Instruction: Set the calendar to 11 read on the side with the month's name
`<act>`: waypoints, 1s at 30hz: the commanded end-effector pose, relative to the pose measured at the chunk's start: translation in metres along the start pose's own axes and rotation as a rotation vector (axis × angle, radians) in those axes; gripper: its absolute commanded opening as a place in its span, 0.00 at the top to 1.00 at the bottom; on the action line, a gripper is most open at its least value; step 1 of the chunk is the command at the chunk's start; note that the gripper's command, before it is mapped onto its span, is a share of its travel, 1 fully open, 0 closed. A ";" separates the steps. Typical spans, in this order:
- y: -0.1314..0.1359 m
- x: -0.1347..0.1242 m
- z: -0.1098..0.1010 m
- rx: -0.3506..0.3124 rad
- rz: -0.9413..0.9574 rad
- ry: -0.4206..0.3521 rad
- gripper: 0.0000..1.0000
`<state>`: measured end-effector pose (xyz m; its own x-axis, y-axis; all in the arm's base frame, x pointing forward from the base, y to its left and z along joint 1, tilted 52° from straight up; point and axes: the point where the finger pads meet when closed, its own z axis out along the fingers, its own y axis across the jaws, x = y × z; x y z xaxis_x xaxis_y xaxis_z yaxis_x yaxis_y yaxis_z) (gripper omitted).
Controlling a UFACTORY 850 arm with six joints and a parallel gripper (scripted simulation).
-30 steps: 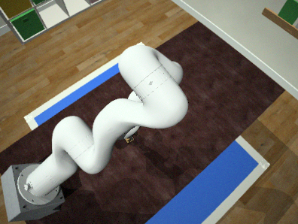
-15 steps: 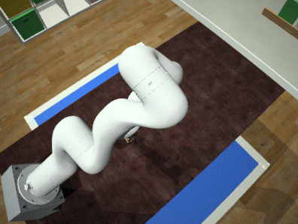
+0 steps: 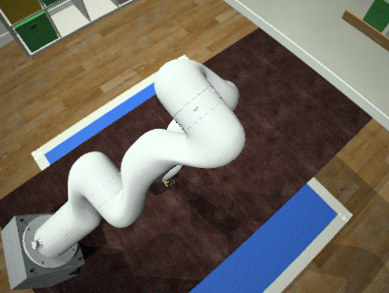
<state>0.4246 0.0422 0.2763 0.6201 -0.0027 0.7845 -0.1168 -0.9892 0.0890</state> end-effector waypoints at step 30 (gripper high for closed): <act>0.000 0.000 0.027 0.000 0.001 -0.001 0.51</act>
<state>0.4424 0.0388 0.2623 0.6219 -0.0036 0.7831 -0.1176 -0.9891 0.0889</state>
